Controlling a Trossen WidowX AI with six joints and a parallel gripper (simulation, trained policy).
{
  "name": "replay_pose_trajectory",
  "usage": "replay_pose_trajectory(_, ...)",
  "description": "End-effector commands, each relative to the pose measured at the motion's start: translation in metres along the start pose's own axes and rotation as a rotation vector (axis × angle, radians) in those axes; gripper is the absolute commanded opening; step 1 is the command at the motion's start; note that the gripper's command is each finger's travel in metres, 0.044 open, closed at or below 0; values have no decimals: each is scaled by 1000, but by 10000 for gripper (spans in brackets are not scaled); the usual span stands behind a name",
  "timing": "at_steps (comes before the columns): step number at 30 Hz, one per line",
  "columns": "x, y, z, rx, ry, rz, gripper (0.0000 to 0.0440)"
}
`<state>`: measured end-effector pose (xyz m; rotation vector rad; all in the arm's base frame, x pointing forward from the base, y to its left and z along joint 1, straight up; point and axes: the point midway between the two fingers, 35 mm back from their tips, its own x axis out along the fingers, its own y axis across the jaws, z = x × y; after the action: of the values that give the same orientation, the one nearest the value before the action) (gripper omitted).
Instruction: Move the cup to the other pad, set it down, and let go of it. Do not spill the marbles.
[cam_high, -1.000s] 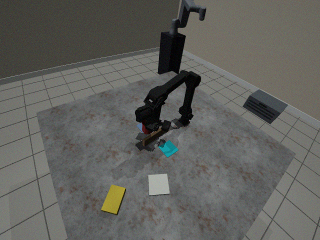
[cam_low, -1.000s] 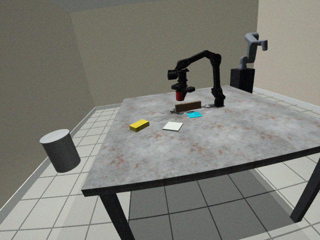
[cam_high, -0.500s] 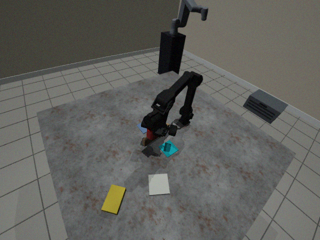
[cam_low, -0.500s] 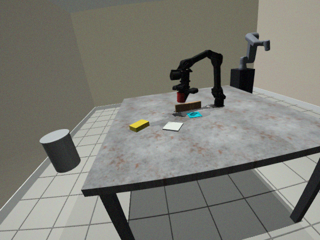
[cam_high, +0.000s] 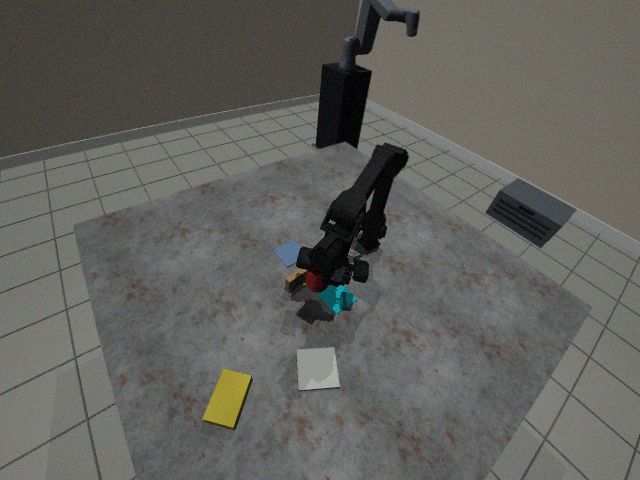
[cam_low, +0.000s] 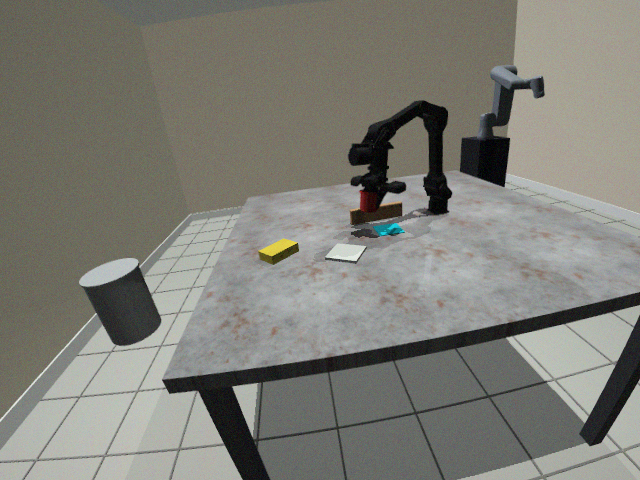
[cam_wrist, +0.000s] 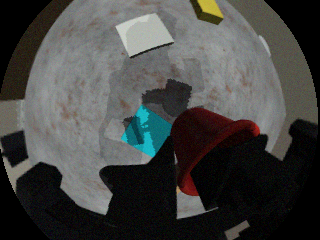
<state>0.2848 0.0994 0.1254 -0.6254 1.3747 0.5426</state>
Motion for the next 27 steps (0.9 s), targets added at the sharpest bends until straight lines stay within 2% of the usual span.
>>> replay_pose_trajectory(1,2,12,3,-11,-14,4,0)
replay_pose_trajectory(21,46,51,-13,-24,9,2,0)
replay_pose_trajectory(27,55,58,-20,-18,21,1,14)
